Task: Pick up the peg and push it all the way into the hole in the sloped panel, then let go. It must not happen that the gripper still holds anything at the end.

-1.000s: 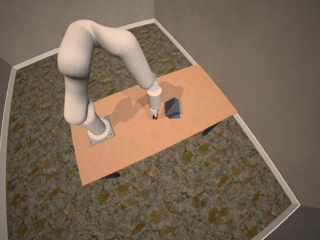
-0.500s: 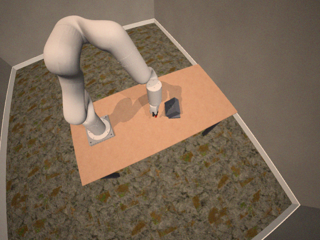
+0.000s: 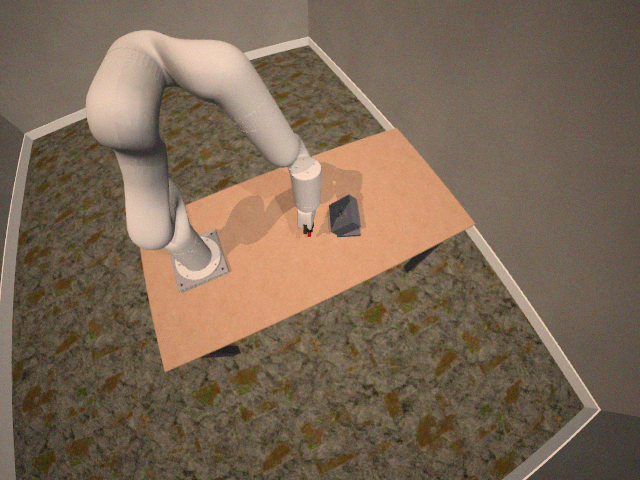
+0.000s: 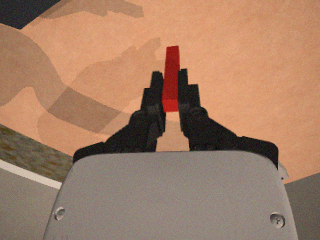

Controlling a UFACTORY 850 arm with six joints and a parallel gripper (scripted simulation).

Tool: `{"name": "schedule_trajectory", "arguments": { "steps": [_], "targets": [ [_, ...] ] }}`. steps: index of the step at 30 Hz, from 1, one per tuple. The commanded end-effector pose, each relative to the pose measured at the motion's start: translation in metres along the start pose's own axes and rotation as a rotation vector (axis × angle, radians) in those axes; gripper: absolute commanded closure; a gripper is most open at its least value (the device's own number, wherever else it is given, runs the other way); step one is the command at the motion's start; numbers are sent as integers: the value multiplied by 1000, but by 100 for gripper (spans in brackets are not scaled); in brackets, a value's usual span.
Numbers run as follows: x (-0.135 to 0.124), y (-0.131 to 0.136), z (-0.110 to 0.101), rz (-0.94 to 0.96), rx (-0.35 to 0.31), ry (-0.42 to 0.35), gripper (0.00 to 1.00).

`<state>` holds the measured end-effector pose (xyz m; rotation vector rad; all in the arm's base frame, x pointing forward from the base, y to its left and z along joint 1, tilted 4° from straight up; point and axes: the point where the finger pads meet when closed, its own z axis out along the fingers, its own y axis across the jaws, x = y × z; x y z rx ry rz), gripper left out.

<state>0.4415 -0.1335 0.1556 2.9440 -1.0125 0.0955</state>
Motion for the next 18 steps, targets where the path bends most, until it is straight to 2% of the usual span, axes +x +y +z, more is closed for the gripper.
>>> {"name": "schedule_trajectory", "arguments": {
  "steps": [1, 18],
  "targets": [
    [-1, 1, -1, -18, -9, 3, 100],
    [-8, 9, -1, -115, -60, 9, 100]
  ]
}}
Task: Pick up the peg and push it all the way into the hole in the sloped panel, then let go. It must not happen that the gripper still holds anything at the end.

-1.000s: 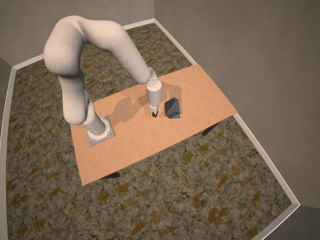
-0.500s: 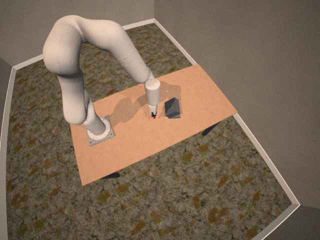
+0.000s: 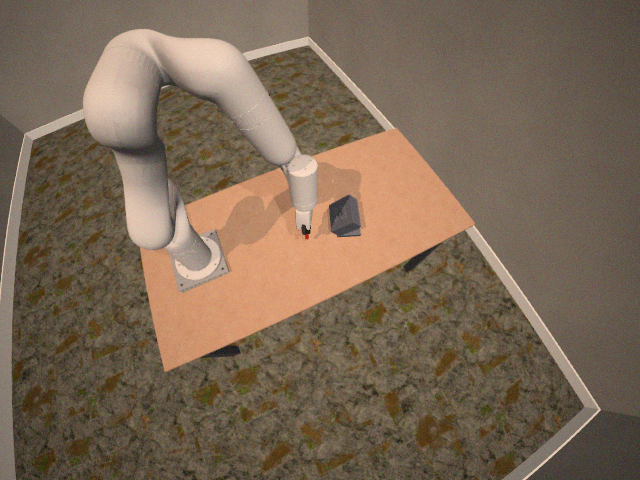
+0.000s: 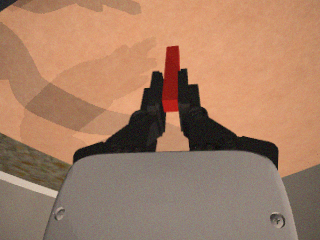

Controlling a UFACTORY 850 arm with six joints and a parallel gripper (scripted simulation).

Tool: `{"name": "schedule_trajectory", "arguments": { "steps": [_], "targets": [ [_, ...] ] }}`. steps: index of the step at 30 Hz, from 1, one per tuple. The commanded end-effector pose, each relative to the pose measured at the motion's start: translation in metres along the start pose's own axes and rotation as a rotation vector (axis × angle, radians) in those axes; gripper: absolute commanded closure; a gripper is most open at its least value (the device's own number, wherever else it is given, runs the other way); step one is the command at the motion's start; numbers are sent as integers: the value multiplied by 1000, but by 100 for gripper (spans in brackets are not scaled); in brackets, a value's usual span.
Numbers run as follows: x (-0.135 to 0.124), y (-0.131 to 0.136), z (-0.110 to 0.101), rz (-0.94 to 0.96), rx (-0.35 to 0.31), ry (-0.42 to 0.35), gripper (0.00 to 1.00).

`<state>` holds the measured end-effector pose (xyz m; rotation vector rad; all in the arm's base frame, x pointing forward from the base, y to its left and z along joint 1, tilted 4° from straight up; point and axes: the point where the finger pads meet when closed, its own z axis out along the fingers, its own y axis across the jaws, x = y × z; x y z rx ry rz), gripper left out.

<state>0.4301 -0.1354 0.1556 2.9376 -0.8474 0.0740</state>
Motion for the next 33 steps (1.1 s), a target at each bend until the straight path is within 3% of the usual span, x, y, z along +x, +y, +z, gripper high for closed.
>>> {"name": "schedule_trajectory", "arguments": {
  "steps": [1, 33],
  "targets": [
    [-1, 1, -1, -19, -10, 3, 100],
    [-10, 15, -3, -206, -109, 29, 100]
  ]
}}
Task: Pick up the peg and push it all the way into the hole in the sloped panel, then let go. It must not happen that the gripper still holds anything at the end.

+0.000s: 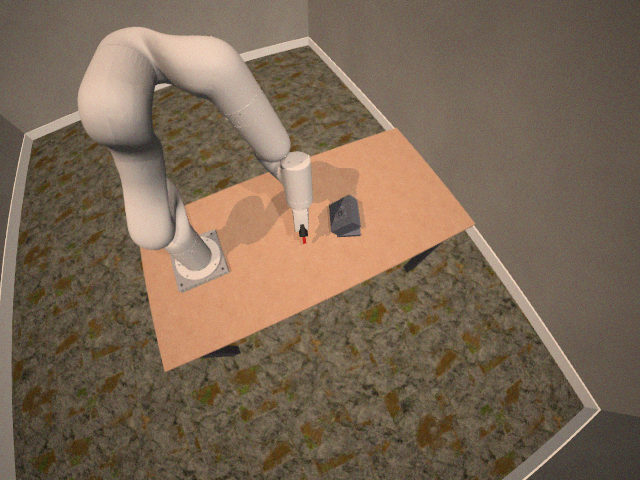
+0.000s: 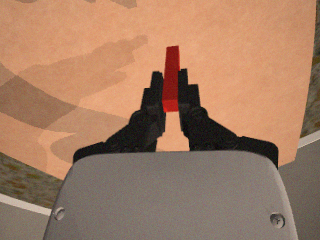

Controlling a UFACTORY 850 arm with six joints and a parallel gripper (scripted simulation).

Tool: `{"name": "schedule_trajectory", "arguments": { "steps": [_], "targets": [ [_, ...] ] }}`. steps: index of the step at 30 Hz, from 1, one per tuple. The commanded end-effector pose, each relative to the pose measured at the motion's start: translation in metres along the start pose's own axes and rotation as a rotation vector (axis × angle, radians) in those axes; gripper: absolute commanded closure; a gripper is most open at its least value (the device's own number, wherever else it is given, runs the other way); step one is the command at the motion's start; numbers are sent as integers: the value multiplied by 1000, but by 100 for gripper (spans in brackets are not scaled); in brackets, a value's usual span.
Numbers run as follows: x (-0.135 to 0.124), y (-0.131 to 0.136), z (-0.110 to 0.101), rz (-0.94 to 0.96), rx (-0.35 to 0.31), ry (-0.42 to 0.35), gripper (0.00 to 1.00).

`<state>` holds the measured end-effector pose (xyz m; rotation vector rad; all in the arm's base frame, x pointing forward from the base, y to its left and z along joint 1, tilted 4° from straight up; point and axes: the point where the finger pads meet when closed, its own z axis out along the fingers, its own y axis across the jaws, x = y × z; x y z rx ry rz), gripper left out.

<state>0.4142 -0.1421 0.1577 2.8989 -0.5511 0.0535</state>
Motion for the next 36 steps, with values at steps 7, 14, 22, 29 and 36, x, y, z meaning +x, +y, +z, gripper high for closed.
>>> {"name": "schedule_trajectory", "arguments": {
  "steps": [7, 14, 22, 29, 36],
  "targets": [
    [-1, 4, -1, -56, -30, 12, 100],
    [-2, 6, -2, -101, -53, 22, 100],
    [-3, 9, -3, -139, -74, 31, 100],
    [-3, 11, -4, -183, -97, 43, 100],
    [-3, 13, -4, -215, -114, 52, 100]
  ]
}}
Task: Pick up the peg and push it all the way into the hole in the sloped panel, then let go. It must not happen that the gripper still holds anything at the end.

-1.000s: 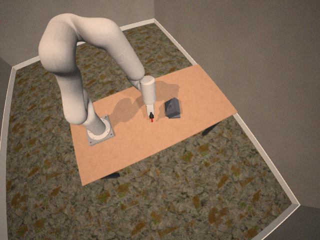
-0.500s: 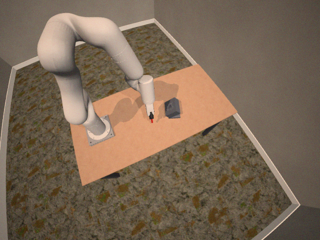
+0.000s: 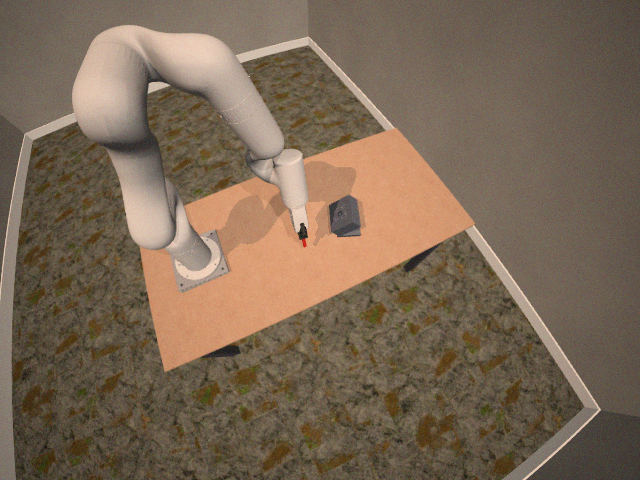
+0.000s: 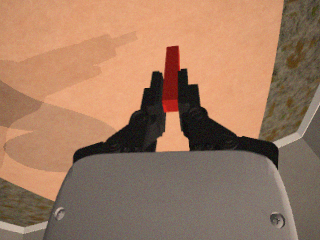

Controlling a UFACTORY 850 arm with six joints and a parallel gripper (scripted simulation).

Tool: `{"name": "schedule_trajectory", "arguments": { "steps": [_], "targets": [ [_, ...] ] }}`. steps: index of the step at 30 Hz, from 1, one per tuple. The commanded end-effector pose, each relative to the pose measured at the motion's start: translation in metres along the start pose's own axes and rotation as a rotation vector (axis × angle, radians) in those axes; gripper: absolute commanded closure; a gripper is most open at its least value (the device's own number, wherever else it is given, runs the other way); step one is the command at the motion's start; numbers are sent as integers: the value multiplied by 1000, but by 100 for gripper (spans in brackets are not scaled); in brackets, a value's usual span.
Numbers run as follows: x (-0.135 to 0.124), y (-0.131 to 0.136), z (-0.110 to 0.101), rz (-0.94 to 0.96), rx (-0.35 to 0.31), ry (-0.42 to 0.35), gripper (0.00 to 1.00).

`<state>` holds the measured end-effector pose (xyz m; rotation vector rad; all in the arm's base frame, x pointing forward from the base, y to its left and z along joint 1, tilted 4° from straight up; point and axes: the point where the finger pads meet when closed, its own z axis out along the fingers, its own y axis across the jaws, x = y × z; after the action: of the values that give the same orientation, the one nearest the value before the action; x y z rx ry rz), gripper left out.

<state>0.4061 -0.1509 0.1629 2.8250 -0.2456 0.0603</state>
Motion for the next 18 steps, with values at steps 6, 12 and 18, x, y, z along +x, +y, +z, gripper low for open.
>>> {"name": "schedule_trajectory", "arguments": {
  "steps": [6, 12, 18],
  "targets": [
    [1, 3, -2, -52, -28, 17, 100],
    [1, 5, -3, -90, -48, 30, 100],
    [2, 6, -3, -115, -61, 38, 100]
  ]
}}
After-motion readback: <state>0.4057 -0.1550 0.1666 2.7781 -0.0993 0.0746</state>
